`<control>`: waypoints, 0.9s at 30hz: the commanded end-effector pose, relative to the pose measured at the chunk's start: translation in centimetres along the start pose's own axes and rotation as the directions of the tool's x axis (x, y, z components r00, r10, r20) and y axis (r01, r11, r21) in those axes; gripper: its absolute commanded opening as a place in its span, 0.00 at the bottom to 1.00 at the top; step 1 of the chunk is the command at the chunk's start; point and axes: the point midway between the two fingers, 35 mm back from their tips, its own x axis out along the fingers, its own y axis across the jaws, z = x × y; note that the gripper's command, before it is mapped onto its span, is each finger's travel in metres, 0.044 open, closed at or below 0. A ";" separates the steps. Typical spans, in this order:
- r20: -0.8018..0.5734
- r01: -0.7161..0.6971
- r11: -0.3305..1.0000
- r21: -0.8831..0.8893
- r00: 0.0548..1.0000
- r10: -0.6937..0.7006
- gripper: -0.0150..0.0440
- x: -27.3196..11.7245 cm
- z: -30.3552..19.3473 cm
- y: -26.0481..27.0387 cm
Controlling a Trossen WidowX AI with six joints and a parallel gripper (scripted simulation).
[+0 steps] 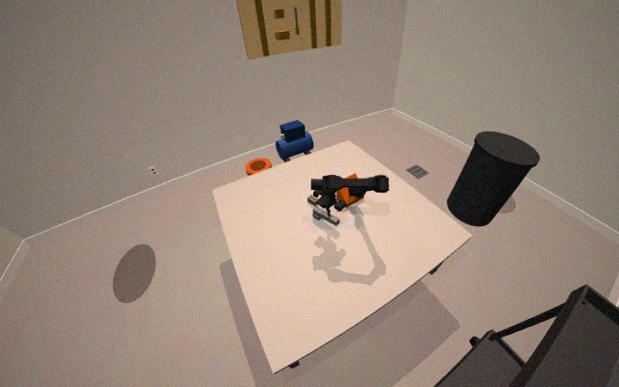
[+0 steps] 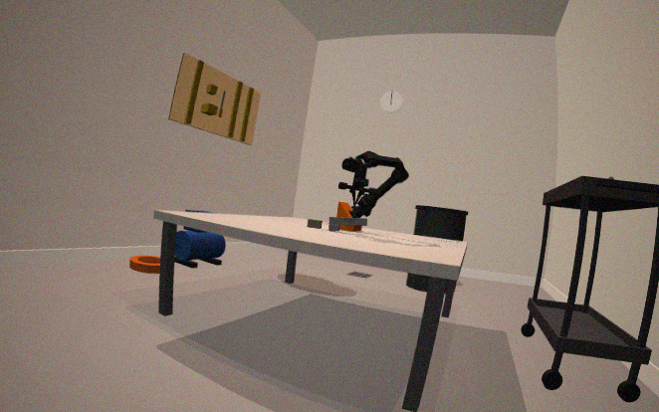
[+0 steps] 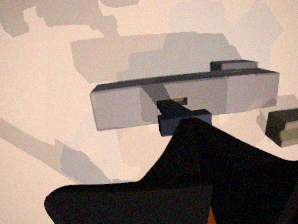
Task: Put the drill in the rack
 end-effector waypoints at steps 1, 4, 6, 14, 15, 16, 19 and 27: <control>-0.056 -0.049 0.999 0.010 0.997 0.049 0.25 2.3 -0.7 0.5; -0.056 -0.049 0.999 0.010 0.997 0.049 0.25 2.4 -0.7 0.5; -0.056 -0.049 0.999 0.010 0.997 0.049 0.25 2.5 -0.7 0.5; -0.056 -0.049 0.999 0.010 0.997 0.049 0.25 2.7 -0.7 0.6; -0.056 -0.049 0.999 0.010 0.997 0.049 0.25 2.8 -0.7 0.6; -0.056 -0.049 0.999 0.010 0.997 0.049 0.25 2.8 -0.7 0.6; -0.050 -0.043 0.999 0.013 0.998 0.044 0.34 2.2 -0.5 0.5; 0.010 0.018 0.998 0.061 1.000 -0.018 0.70 -5.3 0.0 -0.1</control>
